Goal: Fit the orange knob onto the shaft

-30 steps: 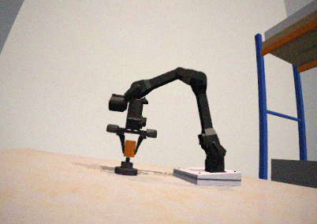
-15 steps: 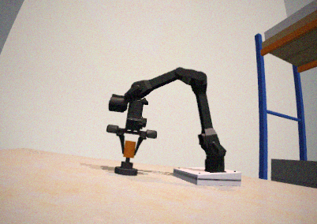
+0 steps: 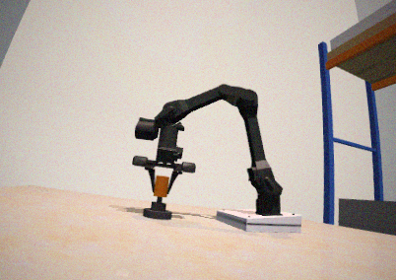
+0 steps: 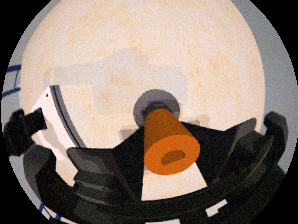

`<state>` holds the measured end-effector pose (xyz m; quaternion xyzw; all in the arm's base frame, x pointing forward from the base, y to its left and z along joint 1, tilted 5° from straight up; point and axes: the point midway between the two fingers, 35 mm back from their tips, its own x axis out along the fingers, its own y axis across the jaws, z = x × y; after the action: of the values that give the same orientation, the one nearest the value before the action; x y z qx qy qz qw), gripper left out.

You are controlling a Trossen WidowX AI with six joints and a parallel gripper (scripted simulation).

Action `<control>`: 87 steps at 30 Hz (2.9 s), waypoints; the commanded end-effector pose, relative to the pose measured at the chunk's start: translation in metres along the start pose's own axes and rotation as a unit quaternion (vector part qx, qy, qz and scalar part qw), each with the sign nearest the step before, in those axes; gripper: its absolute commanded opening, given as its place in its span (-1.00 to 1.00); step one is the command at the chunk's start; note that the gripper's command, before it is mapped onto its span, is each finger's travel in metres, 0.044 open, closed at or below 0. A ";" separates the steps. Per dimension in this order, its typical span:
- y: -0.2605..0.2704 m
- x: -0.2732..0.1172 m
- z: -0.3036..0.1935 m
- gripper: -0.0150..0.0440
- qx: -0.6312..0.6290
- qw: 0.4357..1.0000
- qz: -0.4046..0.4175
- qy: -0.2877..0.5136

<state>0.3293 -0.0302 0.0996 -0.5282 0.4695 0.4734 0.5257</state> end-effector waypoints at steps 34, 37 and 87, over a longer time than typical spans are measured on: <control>-0.001 0.002 0.001 -0.49 -0.097 0.995 -0.004 -0.001; -0.001 -0.001 0.001 -0.49 -0.097 0.995 -0.004 -0.001; 0.002 -0.004 0.001 -0.49 -0.302 0.953 -0.004 0.000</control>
<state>0.3278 -0.0299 0.1013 -0.6583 0.3124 0.5879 0.3512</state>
